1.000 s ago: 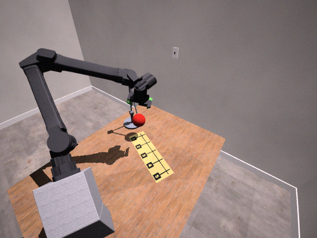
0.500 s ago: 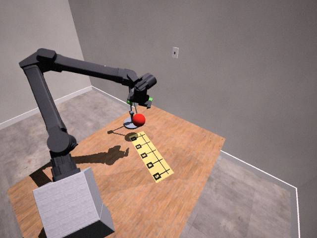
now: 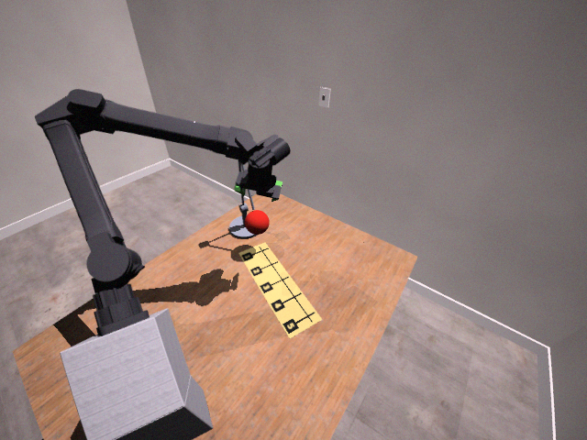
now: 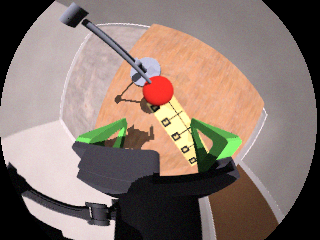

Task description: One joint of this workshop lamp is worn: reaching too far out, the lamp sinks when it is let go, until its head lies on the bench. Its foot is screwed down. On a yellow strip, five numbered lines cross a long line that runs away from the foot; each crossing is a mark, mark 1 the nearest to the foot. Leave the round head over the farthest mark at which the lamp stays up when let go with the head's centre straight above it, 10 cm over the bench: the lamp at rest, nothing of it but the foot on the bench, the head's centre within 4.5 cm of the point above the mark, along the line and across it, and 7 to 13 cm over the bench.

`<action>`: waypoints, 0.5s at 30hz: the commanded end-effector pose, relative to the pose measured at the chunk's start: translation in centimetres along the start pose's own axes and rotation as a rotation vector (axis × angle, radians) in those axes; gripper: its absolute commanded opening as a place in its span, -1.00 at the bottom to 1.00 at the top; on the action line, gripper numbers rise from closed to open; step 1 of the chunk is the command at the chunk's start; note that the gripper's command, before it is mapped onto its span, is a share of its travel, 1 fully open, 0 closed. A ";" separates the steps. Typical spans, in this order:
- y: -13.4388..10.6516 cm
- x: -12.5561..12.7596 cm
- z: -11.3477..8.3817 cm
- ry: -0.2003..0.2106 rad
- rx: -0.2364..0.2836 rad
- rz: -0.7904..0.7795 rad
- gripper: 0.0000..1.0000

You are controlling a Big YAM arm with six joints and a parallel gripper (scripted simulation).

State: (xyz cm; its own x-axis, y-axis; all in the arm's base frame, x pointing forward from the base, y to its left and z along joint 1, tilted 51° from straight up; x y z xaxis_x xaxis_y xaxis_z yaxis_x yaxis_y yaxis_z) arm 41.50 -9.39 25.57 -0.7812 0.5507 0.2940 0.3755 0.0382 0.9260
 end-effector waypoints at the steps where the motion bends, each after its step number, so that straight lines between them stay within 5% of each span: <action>1: 1.4 -0.5 -0.3 0.012 0.003 0.072 1.00; 15: 2.1 -0.6 -0.4 0.005 0.001 0.041 1.00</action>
State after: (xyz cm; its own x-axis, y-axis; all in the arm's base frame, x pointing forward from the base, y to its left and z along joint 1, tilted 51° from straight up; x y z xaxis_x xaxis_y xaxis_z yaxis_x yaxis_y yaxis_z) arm 41.90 -9.57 26.12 -0.7713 0.5479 0.3239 0.4018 0.0245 0.9154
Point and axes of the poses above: the point where the finger pads meet when closed, its own z axis out along the fingers, its own x axis across the jaws, y = z × x, the point moved 8 cm from there along -z, back along the fingers, and after that the axes turned 15 degrees about -z, right-handed, at the moved point
